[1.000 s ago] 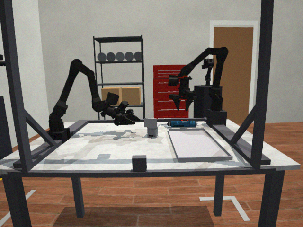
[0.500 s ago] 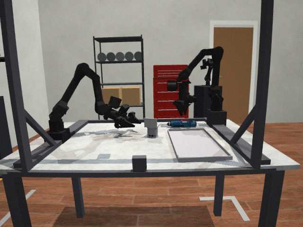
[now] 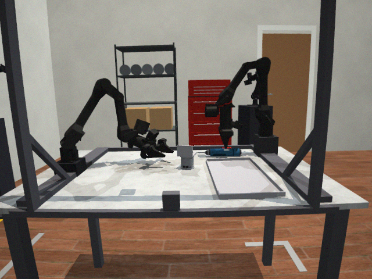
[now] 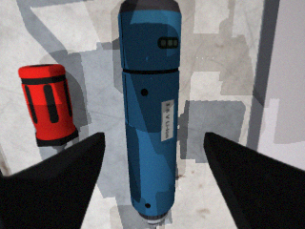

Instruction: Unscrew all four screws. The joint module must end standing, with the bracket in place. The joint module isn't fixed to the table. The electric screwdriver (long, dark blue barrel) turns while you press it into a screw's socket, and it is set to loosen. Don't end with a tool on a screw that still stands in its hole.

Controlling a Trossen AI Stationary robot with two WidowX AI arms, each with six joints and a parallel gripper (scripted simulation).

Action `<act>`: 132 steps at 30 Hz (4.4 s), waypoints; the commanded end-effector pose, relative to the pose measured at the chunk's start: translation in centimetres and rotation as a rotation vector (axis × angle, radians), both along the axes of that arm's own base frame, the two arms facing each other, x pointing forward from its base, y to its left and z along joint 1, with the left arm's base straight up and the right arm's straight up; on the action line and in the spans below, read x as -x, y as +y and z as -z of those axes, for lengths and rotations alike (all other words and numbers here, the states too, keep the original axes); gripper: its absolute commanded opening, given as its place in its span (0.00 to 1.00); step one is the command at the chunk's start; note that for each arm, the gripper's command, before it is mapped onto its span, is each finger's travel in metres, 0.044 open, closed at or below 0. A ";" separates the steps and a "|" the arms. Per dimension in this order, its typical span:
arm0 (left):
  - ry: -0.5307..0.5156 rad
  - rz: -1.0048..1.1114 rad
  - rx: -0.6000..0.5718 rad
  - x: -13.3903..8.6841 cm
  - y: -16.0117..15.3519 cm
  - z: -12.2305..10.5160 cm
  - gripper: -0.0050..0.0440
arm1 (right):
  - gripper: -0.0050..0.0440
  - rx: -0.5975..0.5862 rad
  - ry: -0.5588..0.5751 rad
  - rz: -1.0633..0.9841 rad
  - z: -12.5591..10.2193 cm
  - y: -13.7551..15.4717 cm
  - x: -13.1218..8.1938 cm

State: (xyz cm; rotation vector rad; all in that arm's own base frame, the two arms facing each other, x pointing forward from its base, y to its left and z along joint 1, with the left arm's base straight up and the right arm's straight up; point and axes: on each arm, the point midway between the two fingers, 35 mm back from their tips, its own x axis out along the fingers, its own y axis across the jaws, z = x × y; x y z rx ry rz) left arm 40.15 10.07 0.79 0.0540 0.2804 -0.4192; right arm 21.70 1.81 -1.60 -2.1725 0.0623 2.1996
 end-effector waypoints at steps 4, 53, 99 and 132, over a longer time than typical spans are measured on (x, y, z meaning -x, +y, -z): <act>-0.023 0.003 -0.011 -2.1 -0.6 -0.2 0.89 | 0.67 0.011 -0.010 -0.040 2.4 -0.1 -0.2; -0.035 0.005 -0.012 -9.1 -3.8 1.4 0.60 | 0.43 -0.036 -0.038 0.010 -2.5 0.3 -1.7; -0.035 0.005 -0.012 -9.1 -3.8 1.4 0.60 | 0.43 -1.072 0.169 1.040 -11.0 6.0 -4.0; -0.035 0.005 -0.012 -9.1 -3.8 1.4 0.60 | 0.43 -1.321 0.223 1.328 -12.5 8.0 -4.6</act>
